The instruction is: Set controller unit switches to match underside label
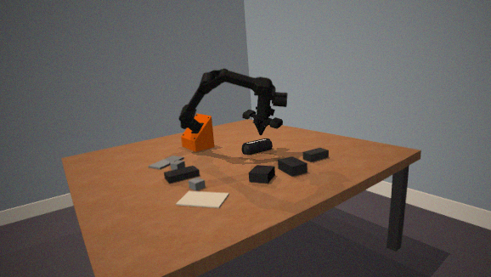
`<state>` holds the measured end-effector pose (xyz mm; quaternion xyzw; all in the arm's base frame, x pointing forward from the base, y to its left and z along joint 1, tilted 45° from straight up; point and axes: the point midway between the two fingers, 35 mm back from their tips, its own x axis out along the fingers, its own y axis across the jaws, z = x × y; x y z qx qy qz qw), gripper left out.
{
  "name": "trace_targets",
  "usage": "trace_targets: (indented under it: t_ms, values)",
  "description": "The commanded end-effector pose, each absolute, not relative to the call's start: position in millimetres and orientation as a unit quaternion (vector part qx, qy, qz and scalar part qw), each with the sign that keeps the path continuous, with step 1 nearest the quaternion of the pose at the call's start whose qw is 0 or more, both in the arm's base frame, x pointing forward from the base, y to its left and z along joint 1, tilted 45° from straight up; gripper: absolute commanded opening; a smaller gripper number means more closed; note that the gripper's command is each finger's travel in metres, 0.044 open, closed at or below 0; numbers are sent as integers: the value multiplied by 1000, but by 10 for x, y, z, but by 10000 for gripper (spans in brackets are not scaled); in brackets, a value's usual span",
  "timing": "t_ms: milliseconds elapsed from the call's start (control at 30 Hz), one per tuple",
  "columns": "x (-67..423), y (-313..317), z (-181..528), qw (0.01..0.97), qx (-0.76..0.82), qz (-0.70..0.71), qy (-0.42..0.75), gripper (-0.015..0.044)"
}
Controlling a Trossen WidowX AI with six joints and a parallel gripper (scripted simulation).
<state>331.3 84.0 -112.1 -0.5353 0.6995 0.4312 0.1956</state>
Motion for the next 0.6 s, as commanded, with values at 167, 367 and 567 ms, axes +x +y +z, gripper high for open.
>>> trace_targets:
  t_ms: [167,367,567]
  values:
    - [3410,938,-1050,-97,-527,766,354,0]
    - [3413,942,-1046,-119,-520,783,318,0]
    - [3413,942,-1046,-119,-520,783,318,0]
